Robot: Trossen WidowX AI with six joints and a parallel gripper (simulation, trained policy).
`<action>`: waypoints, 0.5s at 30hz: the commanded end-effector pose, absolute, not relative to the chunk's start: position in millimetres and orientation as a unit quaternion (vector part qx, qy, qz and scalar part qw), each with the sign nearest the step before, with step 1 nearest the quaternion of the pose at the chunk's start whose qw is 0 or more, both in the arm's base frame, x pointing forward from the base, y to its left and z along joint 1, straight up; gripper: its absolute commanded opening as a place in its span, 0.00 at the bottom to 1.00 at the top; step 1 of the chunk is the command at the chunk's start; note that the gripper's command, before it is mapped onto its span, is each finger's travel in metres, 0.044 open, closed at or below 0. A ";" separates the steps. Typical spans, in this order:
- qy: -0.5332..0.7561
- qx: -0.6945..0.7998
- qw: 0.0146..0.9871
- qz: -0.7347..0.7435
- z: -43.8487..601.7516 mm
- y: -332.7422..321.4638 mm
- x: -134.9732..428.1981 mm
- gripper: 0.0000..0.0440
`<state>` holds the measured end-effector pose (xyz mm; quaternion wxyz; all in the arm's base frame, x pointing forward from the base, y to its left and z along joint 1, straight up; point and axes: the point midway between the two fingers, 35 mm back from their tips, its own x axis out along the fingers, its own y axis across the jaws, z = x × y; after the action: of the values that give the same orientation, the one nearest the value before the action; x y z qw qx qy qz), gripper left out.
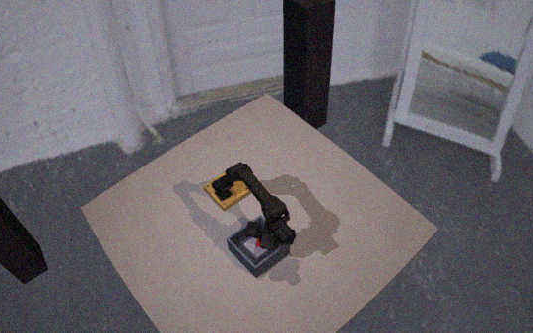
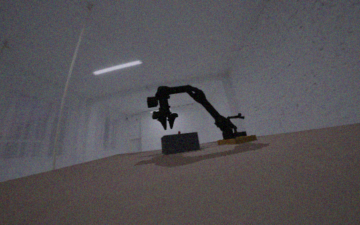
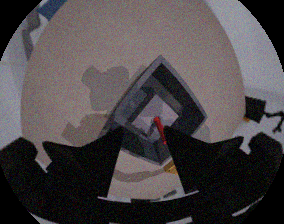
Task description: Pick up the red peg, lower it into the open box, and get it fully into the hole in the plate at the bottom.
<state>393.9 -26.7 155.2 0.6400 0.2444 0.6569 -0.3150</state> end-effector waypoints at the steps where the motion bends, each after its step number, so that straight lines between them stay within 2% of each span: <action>1: 0.663 0.237 0.633 -0.323 150.7 -27.7 388.8 0.60; 15: 0.672 0.225 0.624 -0.330 149.5 -29.4 372.4 0.62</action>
<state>377.6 -28.5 146.8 0.6247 0.2275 0.6716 -0.3271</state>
